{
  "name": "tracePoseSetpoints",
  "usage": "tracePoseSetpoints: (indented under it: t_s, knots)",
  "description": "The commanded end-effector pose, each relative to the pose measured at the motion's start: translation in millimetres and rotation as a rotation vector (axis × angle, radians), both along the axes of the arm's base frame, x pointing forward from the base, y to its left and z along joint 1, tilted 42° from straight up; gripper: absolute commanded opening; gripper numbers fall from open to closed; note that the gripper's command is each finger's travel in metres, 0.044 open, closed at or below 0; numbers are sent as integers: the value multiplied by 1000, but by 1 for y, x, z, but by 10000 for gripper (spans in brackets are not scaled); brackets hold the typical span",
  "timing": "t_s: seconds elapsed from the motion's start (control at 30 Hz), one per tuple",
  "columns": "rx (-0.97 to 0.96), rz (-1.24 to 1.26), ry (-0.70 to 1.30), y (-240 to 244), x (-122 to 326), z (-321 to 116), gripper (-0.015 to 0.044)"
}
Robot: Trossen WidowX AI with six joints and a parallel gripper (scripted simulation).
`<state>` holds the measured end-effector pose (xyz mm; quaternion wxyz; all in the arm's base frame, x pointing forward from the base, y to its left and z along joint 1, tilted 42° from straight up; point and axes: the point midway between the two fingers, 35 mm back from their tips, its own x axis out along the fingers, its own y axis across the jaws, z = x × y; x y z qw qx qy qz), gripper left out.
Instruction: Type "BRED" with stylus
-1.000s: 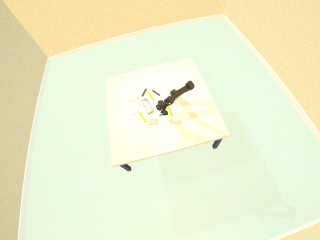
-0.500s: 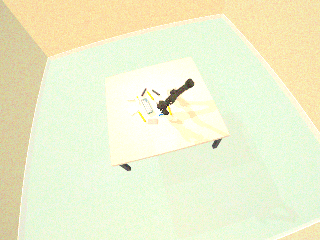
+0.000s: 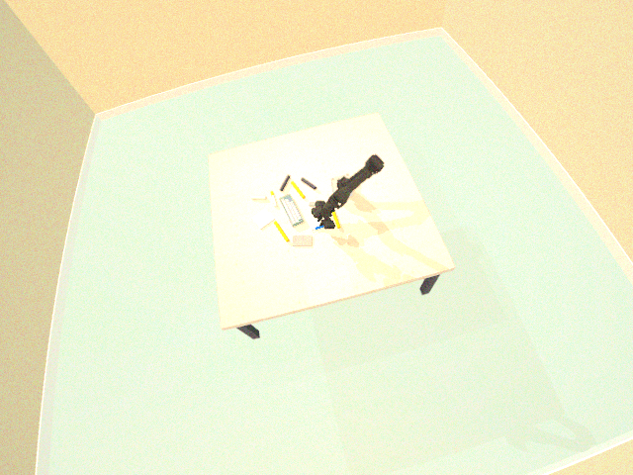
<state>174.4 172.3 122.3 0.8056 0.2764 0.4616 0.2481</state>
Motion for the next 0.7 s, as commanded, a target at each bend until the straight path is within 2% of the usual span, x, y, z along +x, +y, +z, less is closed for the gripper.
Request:
tracePoseSetpoints:
  t_s: [0.0, 0.67]
  knots:
    - [-6, -5, 7, 1, 0, -4, 150]
    - [-5, -5, 8, 9, 0, -12, 150]
